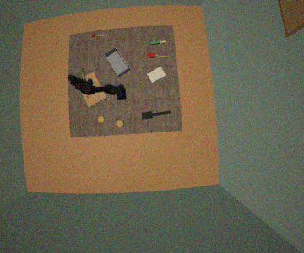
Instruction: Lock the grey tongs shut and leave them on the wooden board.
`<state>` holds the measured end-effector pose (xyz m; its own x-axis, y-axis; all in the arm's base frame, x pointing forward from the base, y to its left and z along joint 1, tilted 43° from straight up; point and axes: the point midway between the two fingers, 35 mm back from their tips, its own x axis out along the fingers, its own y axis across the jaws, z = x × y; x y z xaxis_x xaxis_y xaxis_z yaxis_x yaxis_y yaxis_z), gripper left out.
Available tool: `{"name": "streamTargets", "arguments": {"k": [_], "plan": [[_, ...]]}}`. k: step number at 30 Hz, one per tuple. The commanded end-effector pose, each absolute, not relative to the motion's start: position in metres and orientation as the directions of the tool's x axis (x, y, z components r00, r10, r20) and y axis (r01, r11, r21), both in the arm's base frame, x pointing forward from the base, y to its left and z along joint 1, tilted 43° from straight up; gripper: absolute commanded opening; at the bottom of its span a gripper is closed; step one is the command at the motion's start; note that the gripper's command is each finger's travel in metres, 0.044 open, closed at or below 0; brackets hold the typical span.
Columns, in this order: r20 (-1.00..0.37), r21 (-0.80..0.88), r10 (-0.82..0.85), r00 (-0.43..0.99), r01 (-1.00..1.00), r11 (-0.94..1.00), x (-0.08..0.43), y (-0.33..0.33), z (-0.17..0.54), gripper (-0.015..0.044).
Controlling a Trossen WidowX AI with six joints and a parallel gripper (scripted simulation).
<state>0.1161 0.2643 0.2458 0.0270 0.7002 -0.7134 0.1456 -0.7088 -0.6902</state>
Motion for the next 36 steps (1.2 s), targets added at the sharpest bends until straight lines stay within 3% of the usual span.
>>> {"name": "streamTargets", "arguments": {"k": [1,29,36], "plan": [[-0.718,-0.686,0.696,0.029,0.137,-0.714,0.117,0.269,0.239,-0.0150],[-0.714,-0.690,0.699,0.028,0.135,-0.711,0.112,0.293,0.211,-0.0150],[-0.712,-0.692,0.701,0.023,0.142,-0.708,0.111,0.292,0.213,0.0034]]}}
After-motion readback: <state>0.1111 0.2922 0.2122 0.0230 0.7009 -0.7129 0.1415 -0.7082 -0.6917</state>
